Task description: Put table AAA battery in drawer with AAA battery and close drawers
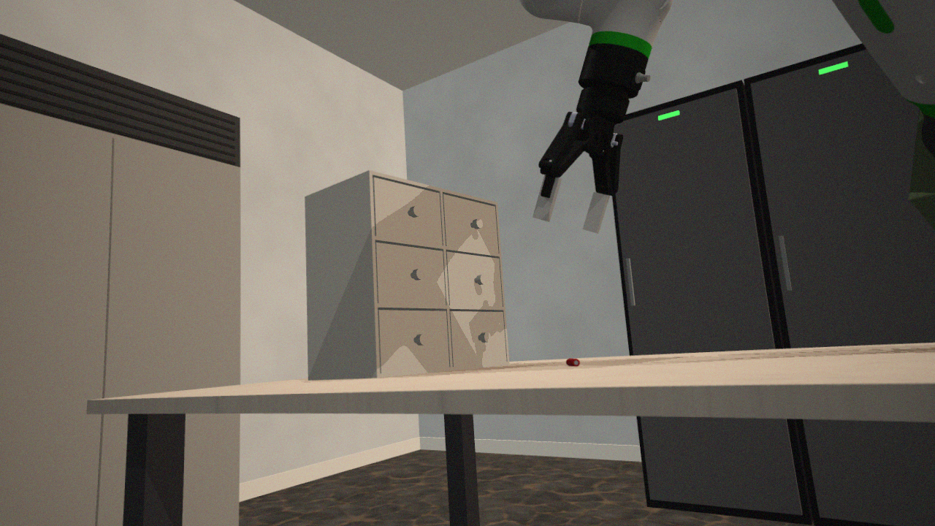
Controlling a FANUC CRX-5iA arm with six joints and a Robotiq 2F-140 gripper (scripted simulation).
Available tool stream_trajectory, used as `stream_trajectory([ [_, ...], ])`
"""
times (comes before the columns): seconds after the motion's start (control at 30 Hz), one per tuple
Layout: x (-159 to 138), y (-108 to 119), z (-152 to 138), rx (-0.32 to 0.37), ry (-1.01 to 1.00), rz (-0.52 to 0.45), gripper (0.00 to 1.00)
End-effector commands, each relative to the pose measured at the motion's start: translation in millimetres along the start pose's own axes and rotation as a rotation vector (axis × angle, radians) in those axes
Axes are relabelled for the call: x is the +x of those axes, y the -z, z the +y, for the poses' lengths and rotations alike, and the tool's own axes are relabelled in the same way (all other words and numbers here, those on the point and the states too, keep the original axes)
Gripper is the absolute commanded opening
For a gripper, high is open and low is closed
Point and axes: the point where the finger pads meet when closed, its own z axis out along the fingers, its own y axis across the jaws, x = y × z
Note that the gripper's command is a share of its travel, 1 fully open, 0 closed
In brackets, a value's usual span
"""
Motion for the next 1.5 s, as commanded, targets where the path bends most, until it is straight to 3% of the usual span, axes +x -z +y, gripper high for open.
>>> stream_trajectory([
  [0.0,3.2,-7.1,0.3,-0.002,0.000,0.071,1.00],
  [0.5,20.7,-53.6,0.5,-0.002,0.000,0.497,1.00],
  [1.07,30.5,-79.7,0.5,-0.002,0.001,0.735,1.00],
  [1.47,32.6,-85.0,0.5,-0.002,0.001,0.784,1.00],
])
